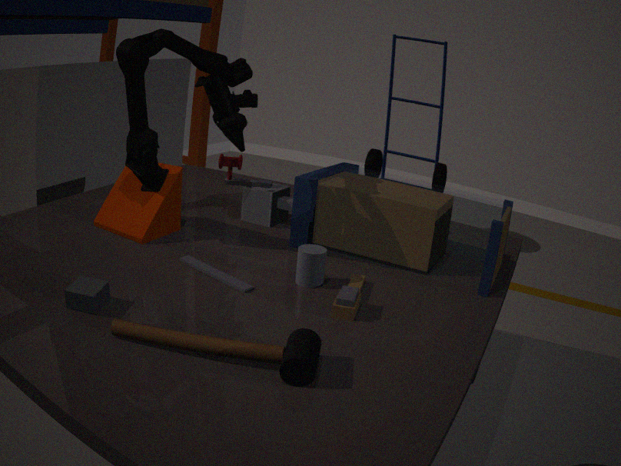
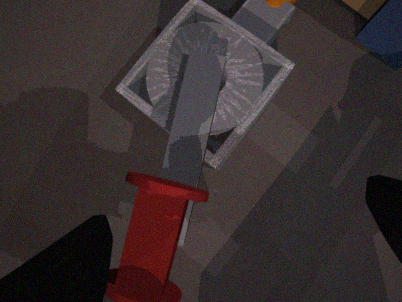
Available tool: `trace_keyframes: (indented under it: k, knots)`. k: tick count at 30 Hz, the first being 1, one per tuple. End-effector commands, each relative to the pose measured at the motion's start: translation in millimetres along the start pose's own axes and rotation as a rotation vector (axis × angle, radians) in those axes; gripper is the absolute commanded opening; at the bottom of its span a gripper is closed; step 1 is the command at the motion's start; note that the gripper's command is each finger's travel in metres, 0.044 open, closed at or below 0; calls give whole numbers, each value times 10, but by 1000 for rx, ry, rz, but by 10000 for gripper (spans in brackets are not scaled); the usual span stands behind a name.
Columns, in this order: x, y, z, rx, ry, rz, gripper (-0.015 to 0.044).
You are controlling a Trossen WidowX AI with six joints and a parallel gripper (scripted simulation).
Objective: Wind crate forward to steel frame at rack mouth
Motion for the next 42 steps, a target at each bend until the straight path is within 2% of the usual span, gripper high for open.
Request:
trace_keyframes:
  k: [1,9,12,13,23,32,36,42]
  knots:
    - [50,-5,3,-2,13,0,440]
    - [644,-62,125,0,16,0,440]
    - [664,-66,132,0,16,0,440]
    - [558,-38,77,5,9,2,440]
    - [479,129,-684,-2,186,43,440]
    - [97,210,-1278,-8,362,65,440]
    - [-103,219,-1436,-10,428,69,440]
    - [-113,220,-1443,-10,431,69,440]
Point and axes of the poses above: the point midway between the two fingers, 35 mm back from their tips, its own x axis back along the fingers, its own y axis across the jaws, z = x × y, the point moved 5 cm from there along x, back along the fingers, and after that the axes turned 5 degrees about -x, right-handed, at the moved point
